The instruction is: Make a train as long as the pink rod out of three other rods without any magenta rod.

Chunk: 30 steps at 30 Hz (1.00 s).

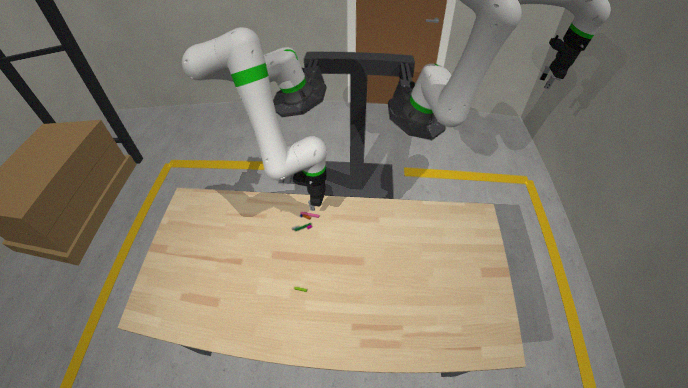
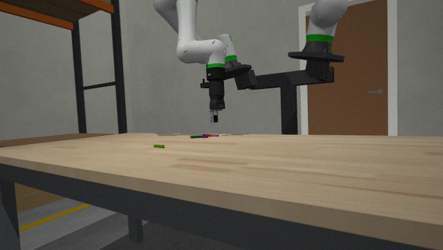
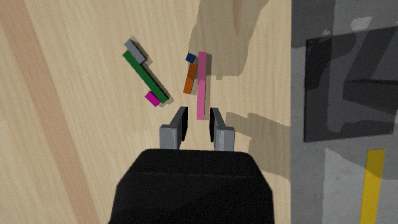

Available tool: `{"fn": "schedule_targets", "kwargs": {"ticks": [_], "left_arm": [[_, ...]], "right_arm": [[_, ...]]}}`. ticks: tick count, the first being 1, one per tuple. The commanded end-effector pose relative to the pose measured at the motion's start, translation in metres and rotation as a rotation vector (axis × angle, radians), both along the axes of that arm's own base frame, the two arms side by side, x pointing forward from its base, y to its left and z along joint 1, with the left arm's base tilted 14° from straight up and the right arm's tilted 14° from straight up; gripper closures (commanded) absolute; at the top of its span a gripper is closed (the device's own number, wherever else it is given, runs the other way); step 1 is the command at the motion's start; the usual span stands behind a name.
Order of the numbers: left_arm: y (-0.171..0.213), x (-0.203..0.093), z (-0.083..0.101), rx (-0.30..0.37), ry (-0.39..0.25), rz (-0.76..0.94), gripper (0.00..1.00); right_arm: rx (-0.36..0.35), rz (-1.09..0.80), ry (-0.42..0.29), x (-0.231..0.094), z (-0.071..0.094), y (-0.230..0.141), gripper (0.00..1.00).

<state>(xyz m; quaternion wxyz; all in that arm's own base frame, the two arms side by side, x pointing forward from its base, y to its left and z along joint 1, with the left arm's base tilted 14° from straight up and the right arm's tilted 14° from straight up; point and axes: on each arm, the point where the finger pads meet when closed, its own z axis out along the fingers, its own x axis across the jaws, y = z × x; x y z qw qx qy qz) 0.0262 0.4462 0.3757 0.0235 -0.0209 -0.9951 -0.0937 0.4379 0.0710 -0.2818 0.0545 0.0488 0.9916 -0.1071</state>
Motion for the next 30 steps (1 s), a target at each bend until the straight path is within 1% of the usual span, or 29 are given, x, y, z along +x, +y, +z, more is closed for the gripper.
{"fn": "schedule_targets", "kwargs": {"ticks": [1,9,19,21,30], "left_arm": [[0.0,0.0,0.001,0.002,0.0,0.0,0.0],[0.0,0.0,0.001,0.002,0.0,0.0,0.0],[0.0,0.0,0.001,0.002,0.0,0.0,0.0],[0.0,0.0,0.001,0.002,0.0,0.0,0.0],[0.0,0.0,0.001,0.002,0.0,0.0,0.0]], "right_arm": [[0.0,0.0,-0.001,0.0,0.0,0.0,0.46],[0.0,0.0,-0.001,0.001,-0.002,0.0,0.46],[-0.001,0.0,-0.002,0.001,-0.013,-0.003,0.46],[-0.001,0.0,-0.002,0.001,-0.013,-0.003,0.46],[-0.001,0.0,-0.002,0.003,-0.027,-0.006,0.46]]}}
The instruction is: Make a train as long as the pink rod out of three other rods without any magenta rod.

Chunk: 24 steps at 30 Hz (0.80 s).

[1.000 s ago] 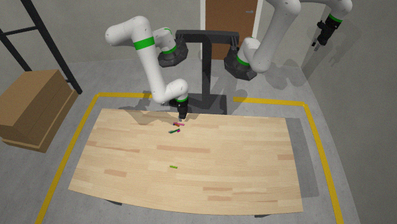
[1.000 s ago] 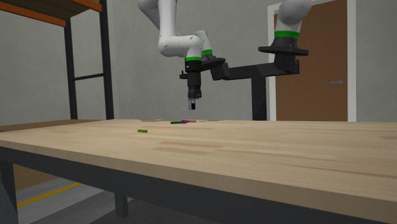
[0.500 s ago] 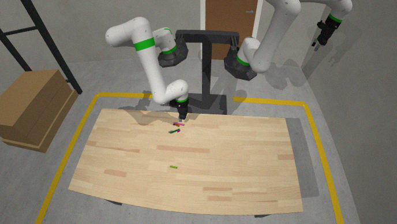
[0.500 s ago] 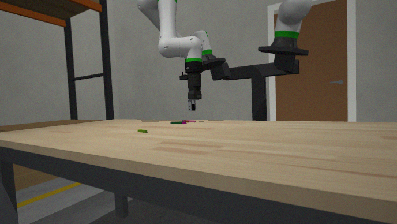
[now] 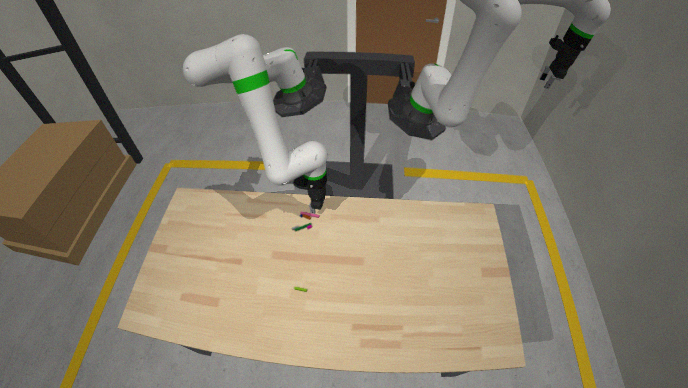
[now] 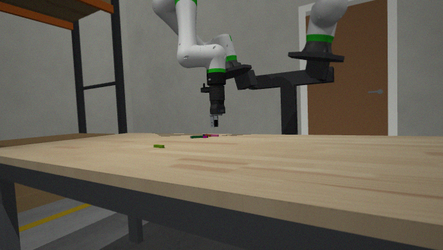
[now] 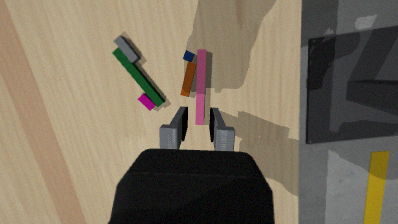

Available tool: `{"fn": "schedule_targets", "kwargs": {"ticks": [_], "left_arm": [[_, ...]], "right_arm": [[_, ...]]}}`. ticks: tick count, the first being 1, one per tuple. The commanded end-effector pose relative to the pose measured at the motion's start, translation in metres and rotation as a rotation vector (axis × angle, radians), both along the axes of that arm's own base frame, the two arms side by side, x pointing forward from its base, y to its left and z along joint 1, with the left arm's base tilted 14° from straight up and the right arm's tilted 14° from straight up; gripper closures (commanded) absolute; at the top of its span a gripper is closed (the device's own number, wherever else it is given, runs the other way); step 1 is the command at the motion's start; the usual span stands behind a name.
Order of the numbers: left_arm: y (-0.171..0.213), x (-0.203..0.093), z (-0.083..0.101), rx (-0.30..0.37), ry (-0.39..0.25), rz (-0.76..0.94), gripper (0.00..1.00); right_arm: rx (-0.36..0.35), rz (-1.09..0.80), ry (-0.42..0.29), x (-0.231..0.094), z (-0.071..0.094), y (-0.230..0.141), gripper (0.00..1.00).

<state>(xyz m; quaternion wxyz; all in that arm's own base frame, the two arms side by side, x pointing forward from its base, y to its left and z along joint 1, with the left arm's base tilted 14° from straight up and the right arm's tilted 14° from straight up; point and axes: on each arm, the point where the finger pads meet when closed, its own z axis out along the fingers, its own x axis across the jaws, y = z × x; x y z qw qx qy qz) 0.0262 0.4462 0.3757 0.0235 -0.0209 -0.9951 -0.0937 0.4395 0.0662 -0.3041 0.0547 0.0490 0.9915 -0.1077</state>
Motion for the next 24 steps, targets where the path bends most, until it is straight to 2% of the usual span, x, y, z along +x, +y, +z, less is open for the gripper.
{"fn": "schedule_targets", "kwargs": {"ticks": [1,24], "left_arm": [[0.0,0.0,0.001,0.002,0.0,0.0,0.0],[0.0,0.0,0.001,0.002,0.0,0.0,0.0]], "right_arm": [[0.0,0.0,-0.001,0.001,-0.006,-0.001,0.46],[0.0,0.0,-0.001,0.003,-0.028,-0.006,0.46]]}}
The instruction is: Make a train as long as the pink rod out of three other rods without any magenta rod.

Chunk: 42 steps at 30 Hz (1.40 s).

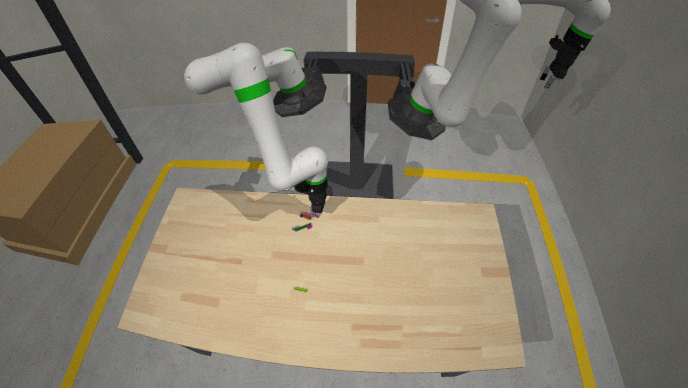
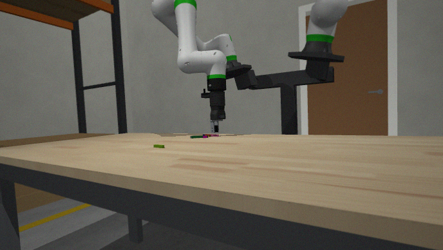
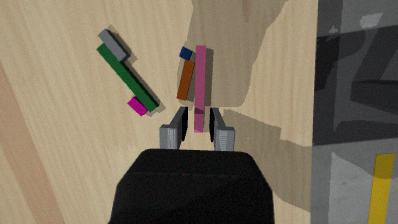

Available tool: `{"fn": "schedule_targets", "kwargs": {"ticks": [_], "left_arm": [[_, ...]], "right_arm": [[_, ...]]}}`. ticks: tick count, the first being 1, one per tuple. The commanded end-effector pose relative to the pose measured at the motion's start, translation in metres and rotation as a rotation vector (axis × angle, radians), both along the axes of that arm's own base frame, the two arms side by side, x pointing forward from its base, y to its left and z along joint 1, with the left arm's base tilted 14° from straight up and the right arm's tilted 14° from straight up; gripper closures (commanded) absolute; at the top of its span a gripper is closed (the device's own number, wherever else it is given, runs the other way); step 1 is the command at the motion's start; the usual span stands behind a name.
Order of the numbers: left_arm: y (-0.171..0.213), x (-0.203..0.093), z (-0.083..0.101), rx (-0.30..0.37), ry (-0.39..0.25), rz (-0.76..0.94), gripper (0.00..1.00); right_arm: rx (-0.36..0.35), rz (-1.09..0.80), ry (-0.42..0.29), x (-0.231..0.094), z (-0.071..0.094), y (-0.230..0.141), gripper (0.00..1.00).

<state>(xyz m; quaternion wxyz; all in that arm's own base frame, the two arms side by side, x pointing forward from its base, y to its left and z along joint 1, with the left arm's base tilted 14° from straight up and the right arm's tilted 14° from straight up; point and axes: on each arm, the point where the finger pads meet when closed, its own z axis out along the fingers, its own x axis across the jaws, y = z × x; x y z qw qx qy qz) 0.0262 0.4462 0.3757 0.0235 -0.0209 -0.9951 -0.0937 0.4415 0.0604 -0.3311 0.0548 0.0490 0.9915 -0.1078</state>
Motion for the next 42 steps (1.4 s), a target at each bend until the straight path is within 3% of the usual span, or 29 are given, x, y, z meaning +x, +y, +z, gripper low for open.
{"fn": "schedule_targets", "kwargs": {"ticks": [1,27,42], "left_arm": [[0.0,0.0,0.001,0.002,0.0,0.0,0.0],[0.0,0.0,0.001,0.002,0.0,0.0,0.0],[0.0,0.0,0.001,0.002,0.0,0.0,0.0]], "right_arm": [[0.0,0.0,-0.001,0.001,-0.001,0.0,0.46],[0.0,0.0,-0.001,0.001,-0.002,0.0,0.46],[0.0,0.0,-0.001,0.002,-0.011,-0.002,0.46]]}}
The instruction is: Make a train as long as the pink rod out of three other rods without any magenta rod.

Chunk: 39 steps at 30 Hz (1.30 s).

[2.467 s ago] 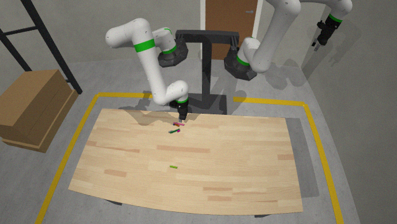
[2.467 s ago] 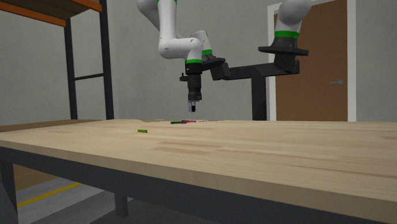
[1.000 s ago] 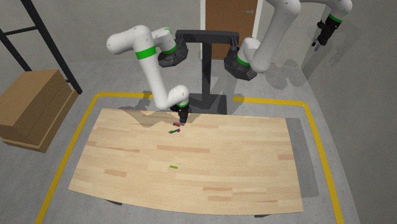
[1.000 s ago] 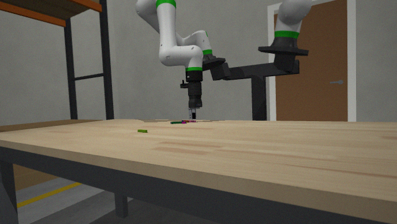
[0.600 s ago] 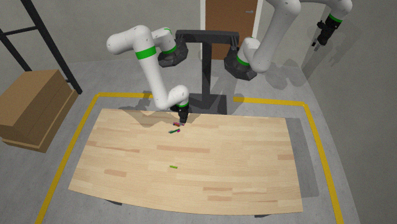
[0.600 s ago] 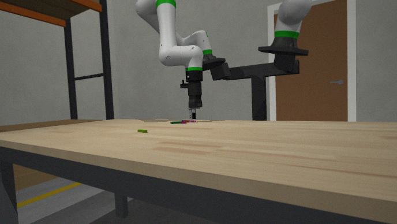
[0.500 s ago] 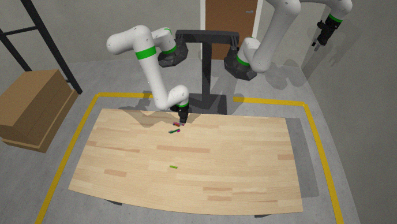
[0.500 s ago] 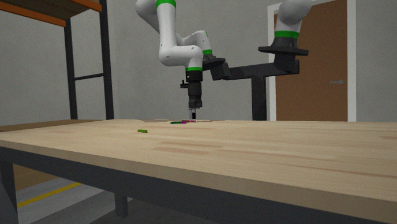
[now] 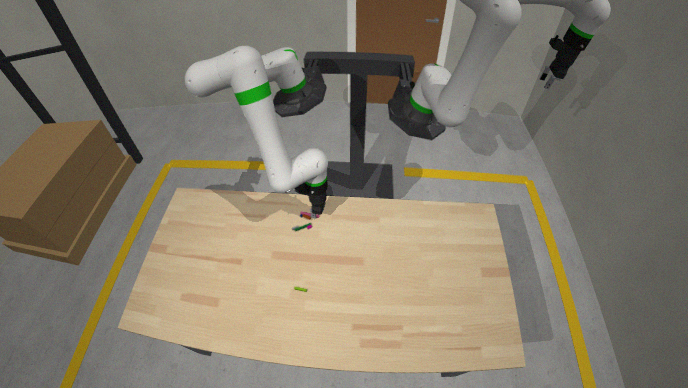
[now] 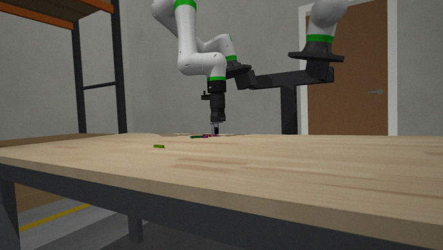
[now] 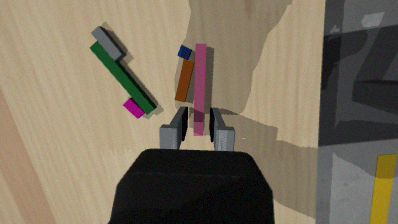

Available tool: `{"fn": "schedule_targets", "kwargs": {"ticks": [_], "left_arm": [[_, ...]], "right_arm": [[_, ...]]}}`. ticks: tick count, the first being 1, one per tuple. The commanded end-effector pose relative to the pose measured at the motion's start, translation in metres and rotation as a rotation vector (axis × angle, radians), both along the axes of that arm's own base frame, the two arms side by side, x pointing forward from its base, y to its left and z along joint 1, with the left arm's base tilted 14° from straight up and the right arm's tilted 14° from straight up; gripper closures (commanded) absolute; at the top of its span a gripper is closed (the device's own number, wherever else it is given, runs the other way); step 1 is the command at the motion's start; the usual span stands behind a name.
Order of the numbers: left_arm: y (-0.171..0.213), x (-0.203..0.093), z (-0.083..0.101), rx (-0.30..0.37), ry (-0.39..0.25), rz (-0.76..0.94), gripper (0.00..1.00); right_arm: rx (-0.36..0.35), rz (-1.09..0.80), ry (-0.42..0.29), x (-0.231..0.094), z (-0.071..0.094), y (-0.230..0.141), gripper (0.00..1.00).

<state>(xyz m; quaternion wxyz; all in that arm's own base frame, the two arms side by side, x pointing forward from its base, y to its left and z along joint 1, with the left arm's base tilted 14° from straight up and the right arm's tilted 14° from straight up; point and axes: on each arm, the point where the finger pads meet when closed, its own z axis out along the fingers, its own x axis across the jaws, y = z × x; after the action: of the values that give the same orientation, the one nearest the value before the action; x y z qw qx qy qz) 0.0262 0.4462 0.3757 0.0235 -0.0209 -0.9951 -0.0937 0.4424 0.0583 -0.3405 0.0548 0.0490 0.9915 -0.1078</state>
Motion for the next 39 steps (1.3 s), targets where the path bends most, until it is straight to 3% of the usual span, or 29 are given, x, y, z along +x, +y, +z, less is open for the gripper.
{"fn": "schedule_targets", "kwargs": {"ticks": [1,39], "left_arm": [[0.0001,0.0001,0.0009,0.002,0.0,0.0,0.0],[0.0001,0.0001,0.0009,0.002,0.0,0.0,0.0]], "right_arm": [[0.0,0.0,-0.001,0.0009,-0.0028,-0.0004,0.46],[0.0,0.0,-0.001,0.0013,-0.0066,-0.0013,0.46]]}}
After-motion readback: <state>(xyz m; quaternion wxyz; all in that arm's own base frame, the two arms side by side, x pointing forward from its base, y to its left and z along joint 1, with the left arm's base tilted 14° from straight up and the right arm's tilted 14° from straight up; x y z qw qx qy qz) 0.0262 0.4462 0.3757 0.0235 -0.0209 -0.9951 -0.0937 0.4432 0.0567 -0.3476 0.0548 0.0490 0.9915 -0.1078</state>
